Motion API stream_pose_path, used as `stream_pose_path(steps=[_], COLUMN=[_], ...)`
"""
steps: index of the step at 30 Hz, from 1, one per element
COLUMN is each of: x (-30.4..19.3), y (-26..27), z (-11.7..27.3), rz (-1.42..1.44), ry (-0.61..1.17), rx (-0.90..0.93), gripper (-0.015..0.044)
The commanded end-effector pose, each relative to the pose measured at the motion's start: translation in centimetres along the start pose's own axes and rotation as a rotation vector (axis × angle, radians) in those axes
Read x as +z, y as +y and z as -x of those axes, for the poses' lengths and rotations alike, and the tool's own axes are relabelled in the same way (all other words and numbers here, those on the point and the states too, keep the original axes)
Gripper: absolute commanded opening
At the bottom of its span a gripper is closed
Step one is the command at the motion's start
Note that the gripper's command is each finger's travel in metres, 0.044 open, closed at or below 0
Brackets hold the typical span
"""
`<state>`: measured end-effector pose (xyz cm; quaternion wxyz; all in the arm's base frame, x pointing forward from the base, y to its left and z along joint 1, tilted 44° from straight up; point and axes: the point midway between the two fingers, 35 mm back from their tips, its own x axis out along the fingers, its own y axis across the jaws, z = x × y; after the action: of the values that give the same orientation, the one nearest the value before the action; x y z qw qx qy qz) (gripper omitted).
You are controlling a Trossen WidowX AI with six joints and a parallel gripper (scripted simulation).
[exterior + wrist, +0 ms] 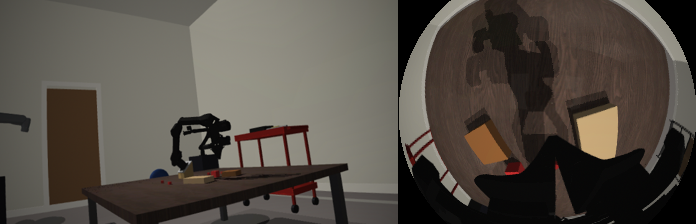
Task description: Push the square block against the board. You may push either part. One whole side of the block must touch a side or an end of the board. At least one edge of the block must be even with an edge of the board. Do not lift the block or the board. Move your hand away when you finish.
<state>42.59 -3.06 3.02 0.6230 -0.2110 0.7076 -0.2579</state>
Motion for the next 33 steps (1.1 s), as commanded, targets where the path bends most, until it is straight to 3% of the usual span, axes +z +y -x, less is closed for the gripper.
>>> stream_pose_path(steps=[1,33], x=[-0.1,-2.9], y=[2.6,16.7], z=[-0.5,-3.7], rz=[0.135,1.195], ry=[0.005,0.023], rx=[0.019,0.005], gripper=[0.0,0.0])
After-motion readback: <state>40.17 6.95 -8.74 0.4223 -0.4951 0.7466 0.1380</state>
